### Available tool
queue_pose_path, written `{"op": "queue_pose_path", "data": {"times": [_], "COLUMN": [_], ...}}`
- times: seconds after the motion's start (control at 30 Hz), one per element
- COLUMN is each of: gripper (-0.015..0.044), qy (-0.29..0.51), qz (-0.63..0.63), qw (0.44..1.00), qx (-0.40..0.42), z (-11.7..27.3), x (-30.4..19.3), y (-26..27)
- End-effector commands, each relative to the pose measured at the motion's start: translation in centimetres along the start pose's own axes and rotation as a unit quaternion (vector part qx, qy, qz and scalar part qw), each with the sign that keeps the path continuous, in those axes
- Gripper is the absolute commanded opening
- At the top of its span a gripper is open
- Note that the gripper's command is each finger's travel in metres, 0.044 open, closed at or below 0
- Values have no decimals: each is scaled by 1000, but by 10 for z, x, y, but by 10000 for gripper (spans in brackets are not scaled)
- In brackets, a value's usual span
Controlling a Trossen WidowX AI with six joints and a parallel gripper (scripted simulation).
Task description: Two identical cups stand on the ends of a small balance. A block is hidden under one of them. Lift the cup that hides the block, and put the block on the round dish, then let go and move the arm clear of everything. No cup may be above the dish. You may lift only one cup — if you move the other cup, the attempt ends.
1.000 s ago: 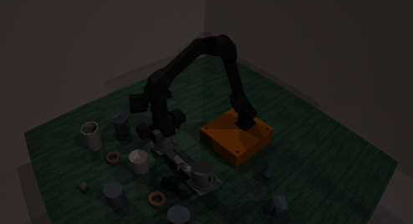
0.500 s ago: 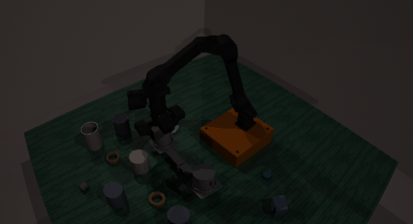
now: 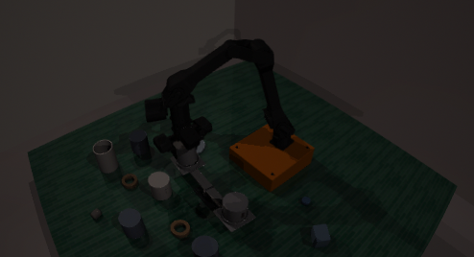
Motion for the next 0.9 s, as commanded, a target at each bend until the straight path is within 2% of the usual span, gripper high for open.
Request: {"op": "queue_pose_path", "data": {"times": [0.0,0.87], "gripper": [0,0], "qy": [4,4], "qz": [2,2], "qw": [1000,1000], "qx": [-12,-12], "z": [10,43], "x": [-2,-2], "y": [-4,-4]}}
Point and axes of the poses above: the point midway between the two fingers, 35 mm back from their tips, its own z axis back along the fingers, its own y axis across the jaws, x = y × z, the point moved 2 cm from there along z, back along the fingers, and after that the axes turned 12 degrees about -z, right-handed, at the moved point
